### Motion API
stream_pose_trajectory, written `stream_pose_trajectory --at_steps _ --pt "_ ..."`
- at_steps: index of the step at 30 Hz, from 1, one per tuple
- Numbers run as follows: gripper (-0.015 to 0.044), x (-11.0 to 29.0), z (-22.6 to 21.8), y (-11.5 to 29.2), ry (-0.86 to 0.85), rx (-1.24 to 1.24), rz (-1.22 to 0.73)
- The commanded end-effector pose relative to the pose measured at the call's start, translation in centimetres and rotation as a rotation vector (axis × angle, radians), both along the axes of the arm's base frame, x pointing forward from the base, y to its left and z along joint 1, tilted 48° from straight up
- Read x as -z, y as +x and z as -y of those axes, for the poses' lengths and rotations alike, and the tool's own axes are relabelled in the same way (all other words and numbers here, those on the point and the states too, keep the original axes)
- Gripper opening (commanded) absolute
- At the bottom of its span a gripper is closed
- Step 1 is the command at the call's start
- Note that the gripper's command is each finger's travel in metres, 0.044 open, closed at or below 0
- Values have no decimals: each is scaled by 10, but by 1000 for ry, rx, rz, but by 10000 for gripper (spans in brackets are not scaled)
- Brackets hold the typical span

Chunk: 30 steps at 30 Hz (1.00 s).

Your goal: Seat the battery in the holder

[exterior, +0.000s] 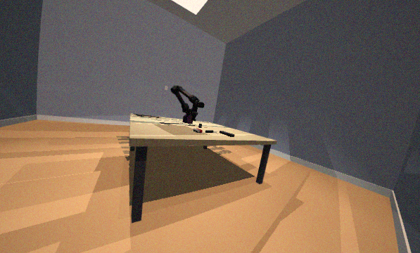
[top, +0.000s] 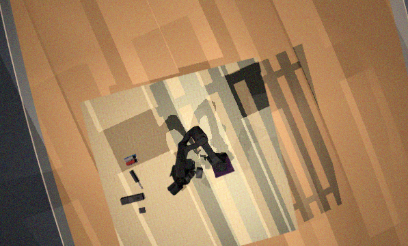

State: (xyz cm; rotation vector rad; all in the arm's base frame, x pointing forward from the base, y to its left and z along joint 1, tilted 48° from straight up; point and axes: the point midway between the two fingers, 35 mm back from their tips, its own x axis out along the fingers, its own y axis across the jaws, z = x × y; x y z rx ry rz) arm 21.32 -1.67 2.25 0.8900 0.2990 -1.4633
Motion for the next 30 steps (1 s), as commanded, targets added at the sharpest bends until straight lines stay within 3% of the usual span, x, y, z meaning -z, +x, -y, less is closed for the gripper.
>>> stream_pose_trajectory --at_steps 1,24,30 --pt "79 0 -10 15 -22 -132 -143" --pt "79 12 -60 91 -185 -927 -993" --pt "79 13 -61 93 -190 -949 -1017"
